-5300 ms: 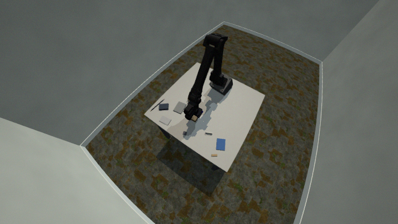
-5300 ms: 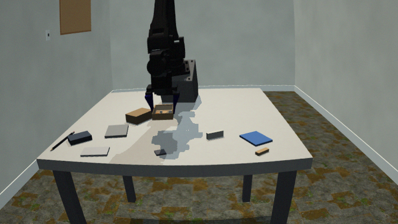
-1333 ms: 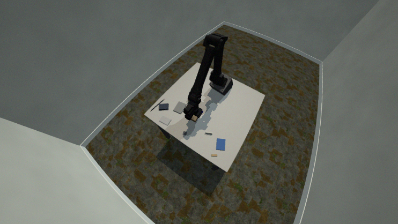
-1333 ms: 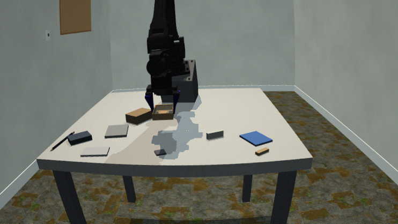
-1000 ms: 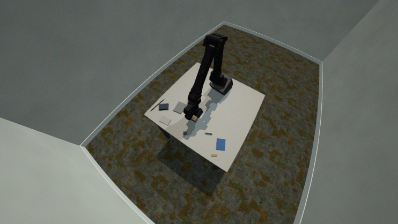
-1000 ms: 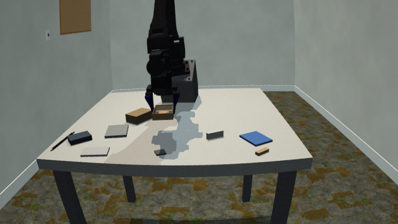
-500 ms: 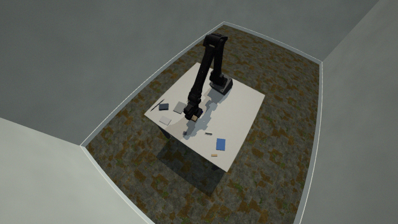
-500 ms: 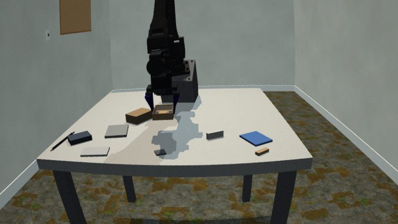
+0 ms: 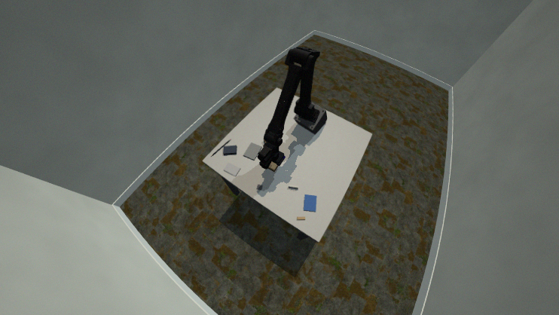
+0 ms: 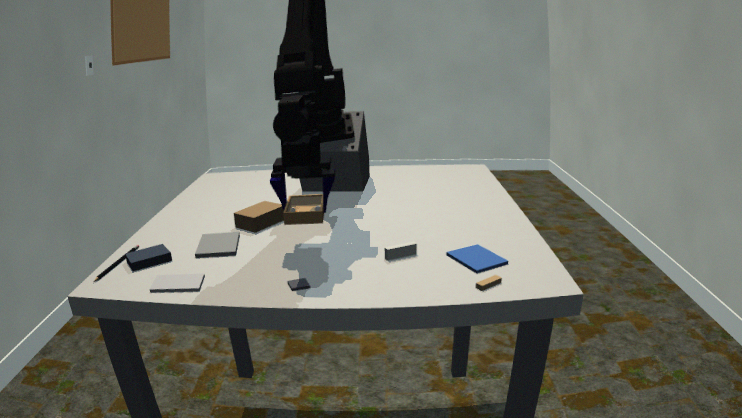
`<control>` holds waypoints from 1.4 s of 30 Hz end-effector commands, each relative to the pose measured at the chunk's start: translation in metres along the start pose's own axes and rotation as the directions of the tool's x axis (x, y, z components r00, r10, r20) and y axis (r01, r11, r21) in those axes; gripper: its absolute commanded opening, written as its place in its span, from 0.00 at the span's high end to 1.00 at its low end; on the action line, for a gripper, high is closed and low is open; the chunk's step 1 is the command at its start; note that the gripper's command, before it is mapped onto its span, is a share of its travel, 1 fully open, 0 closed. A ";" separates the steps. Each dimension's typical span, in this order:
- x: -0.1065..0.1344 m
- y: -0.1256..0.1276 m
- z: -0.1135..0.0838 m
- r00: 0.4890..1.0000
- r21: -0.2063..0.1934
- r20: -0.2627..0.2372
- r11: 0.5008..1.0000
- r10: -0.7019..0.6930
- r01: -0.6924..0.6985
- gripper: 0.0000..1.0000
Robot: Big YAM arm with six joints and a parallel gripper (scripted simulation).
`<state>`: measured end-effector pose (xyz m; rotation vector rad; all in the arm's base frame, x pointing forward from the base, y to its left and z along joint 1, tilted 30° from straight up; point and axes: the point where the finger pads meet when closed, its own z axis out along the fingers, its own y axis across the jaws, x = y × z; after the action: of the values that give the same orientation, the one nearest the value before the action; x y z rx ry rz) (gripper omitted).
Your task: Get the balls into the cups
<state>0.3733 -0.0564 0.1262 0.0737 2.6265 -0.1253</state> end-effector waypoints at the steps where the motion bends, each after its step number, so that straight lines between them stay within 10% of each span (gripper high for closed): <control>1: -0.013 -0.001 -0.010 0.998 0.005 0.054 1.000 -0.012 0.012 0.30; 42: -0.006 -0.004 0.047 1.000 0.005 0.020 1.000 -0.005 0.005 0.30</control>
<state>0.3952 -0.0603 0.0844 0.0743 2.6362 -0.1238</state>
